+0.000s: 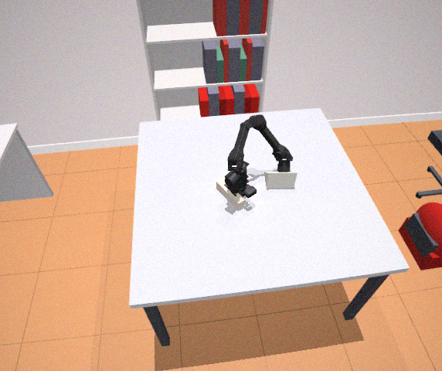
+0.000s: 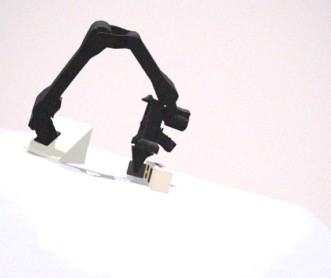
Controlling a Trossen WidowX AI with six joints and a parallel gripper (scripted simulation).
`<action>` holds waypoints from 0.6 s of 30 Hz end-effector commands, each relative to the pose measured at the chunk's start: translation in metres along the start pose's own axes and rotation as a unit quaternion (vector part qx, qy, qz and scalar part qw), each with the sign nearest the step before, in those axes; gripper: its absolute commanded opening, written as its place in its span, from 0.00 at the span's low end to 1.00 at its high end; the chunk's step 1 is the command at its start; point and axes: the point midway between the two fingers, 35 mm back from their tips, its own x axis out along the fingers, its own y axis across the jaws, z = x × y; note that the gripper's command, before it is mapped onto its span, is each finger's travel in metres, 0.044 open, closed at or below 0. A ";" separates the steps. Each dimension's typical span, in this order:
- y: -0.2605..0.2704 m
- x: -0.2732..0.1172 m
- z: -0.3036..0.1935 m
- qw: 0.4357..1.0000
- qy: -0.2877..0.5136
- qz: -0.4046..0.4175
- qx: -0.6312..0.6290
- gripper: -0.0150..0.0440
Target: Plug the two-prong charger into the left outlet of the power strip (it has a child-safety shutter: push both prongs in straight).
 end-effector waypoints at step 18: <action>-0.001 -0.001 0.008 1.000 0.000 -0.003 -0.004 0.25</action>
